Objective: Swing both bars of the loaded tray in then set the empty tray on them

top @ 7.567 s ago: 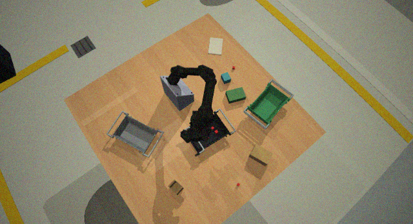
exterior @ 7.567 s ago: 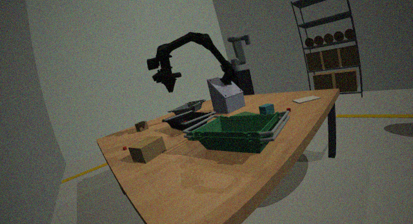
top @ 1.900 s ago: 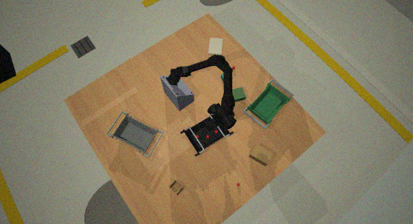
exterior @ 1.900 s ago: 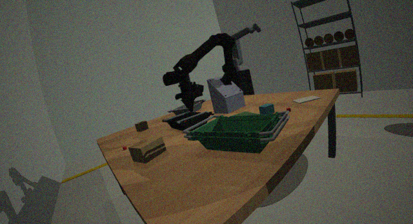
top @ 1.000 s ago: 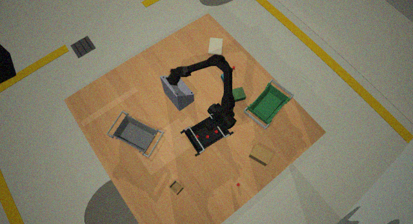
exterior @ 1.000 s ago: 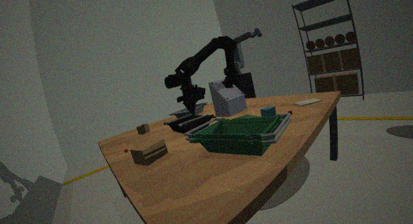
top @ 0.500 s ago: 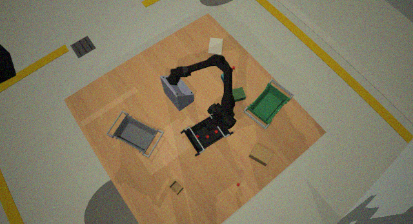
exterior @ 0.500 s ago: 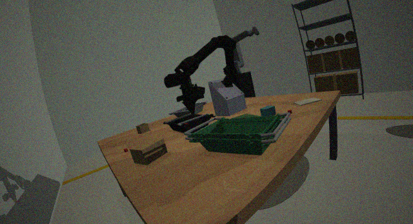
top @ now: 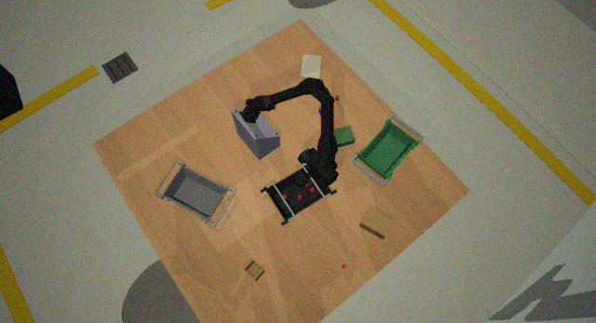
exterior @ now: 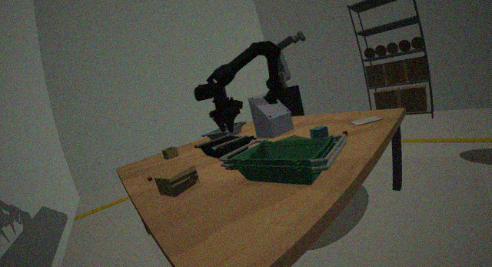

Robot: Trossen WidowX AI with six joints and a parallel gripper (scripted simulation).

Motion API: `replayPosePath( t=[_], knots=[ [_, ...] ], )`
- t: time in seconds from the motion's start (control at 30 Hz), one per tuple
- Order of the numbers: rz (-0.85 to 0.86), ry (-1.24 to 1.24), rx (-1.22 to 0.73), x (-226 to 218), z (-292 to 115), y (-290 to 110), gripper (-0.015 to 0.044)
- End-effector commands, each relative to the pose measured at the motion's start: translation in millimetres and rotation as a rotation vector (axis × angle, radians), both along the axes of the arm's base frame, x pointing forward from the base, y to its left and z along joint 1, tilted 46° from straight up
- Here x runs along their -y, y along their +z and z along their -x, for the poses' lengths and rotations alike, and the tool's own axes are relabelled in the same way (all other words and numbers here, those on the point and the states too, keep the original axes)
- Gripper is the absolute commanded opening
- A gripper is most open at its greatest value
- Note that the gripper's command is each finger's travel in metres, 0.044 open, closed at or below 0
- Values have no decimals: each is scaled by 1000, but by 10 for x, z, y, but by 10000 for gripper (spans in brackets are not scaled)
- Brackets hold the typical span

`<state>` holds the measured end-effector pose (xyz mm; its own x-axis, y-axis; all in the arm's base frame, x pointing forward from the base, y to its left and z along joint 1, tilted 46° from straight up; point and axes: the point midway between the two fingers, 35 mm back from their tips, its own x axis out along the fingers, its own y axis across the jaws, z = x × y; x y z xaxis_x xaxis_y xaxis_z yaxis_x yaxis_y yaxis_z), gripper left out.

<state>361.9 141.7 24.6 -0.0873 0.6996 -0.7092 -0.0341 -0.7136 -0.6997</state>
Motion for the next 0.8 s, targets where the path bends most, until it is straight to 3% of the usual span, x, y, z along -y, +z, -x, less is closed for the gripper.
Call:
replayPosePath(
  t=[0.0, 0.33, 0.63, 0.77],
  knots=[
    [58, -147, -141, 405, 44, -285, 440],
    [186, -666, -540, 1614, 217, -1047, 440],
    [265, -1106, -908, 2440, 768, -1628, 440],
    [279, -1310, -1107, 2789, 1190, -1940, 440]
  ],
)
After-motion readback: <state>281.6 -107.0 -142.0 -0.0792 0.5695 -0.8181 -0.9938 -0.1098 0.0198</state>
